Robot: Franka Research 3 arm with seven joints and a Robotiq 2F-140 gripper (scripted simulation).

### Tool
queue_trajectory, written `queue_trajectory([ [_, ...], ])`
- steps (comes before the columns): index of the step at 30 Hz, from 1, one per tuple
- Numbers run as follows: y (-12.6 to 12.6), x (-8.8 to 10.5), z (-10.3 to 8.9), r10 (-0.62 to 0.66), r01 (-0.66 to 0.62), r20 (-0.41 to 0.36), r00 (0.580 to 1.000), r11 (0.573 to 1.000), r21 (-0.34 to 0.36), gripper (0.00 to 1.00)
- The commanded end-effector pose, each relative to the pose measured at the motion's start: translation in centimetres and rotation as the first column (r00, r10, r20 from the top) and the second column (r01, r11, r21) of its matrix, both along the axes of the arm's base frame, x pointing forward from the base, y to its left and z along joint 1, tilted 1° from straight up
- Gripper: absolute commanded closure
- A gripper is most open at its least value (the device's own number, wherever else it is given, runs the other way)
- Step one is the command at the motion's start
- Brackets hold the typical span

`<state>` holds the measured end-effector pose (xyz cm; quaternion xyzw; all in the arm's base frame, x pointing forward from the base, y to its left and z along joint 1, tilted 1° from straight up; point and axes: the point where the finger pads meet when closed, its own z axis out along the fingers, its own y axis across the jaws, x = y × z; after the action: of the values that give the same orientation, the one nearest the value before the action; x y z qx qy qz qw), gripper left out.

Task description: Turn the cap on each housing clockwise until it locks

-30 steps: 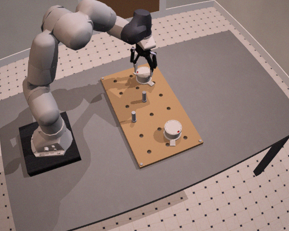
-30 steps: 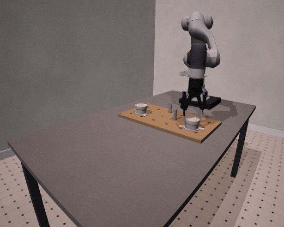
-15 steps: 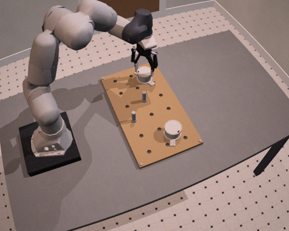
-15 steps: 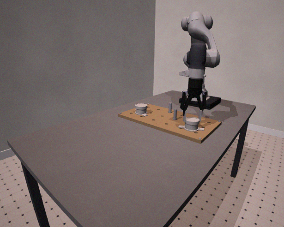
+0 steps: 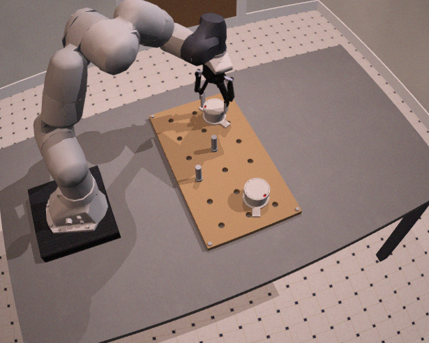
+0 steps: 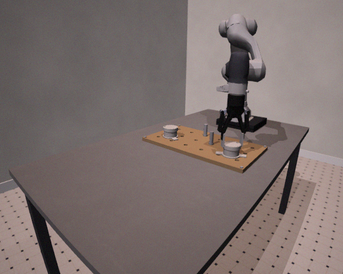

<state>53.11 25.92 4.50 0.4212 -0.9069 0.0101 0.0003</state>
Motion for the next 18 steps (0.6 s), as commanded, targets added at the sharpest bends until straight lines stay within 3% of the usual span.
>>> queue_trajectory([
  [1,-0.10,-0.02,-0.12,-0.008,0.008,-0.002,1.000,1.000,-0.001,0.90],
  [18,-0.34,0.00,-0.12,-0.008,0.008,-0.002,1.000,1.000,-0.001,0.90],
])
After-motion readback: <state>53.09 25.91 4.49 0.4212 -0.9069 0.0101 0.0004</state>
